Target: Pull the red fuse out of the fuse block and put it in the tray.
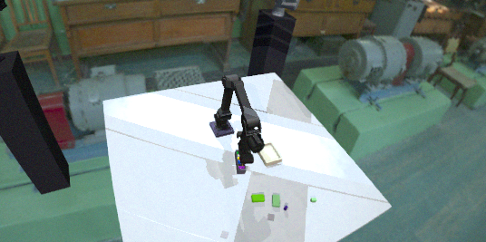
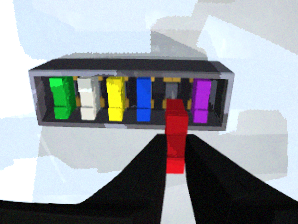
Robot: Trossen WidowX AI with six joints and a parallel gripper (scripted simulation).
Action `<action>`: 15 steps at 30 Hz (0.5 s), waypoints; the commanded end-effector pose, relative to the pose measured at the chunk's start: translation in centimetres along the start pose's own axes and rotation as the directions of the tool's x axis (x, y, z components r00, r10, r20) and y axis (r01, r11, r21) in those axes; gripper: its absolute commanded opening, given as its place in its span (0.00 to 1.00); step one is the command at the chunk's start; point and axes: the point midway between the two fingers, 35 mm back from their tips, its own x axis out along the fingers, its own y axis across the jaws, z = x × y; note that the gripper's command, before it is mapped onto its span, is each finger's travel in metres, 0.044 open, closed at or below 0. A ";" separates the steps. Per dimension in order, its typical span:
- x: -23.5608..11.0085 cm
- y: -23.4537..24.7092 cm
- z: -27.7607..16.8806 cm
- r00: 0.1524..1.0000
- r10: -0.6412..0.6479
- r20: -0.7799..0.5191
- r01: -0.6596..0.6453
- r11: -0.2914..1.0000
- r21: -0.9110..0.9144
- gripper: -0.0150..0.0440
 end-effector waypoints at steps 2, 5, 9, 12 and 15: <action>-0.6 -0.1 0.1 1.000 -0.010 0.007 0.010 1.000 0.005 0.25; -0.6 -0.1 0.2 1.000 -0.010 0.007 0.010 1.000 0.005 0.25; -0.6 0.2 1.9 1.000 -0.010 0.009 0.010 1.000 0.005 0.25; -0.7 0.6 3.5 1.000 -0.009 0.011 0.009 1.000 0.005 0.25; -0.7 1.1 5.0 1.000 -0.009 0.012 0.009 1.000 0.005 0.25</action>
